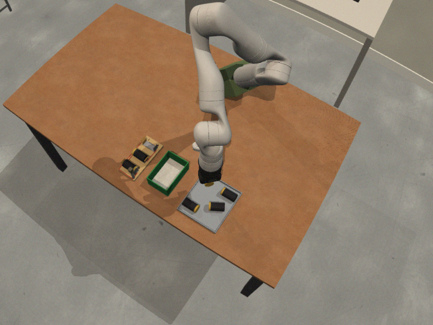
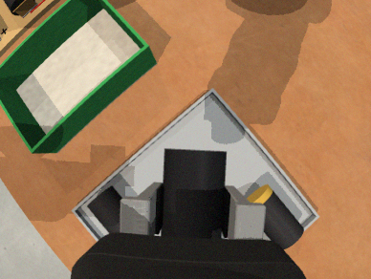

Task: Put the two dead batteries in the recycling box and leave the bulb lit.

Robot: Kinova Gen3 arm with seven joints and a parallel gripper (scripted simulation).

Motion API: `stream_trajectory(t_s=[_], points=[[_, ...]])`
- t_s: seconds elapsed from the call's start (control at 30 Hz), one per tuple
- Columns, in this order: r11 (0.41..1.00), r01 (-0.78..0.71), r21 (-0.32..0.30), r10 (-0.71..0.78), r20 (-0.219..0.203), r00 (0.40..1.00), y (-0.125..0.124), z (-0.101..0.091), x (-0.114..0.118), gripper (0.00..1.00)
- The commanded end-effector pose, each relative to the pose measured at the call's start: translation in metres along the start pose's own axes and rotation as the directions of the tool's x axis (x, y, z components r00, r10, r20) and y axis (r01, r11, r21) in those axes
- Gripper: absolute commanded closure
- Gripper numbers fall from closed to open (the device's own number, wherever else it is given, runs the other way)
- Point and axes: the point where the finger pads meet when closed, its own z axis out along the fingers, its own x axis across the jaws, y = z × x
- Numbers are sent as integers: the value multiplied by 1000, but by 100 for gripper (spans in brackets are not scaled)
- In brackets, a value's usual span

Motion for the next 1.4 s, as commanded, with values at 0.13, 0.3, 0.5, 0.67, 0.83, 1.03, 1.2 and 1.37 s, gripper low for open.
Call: stream_trajectory(t_s=[0.13,0.3,0.5,0.67,0.83,1.03,1.2,1.37], points=[[996,85,-4,-85,-6,996,0,0,1,43],[982,187,-4,-187,-5,982,0,0,1,43],[954,298,-5,-298,-5,954,0,0,1,43],[937,349,-5,-349,-4,937,0,0,1,43],[906,424,-6,-424,-4,906,0,0,1,43],[867,499,-6,-499,-3,867,0,0,1,43],[848,530,-6,-530,-3,848,0,0,1,43],[818,575,-6,-575,-3,818,0,0,1,43]])
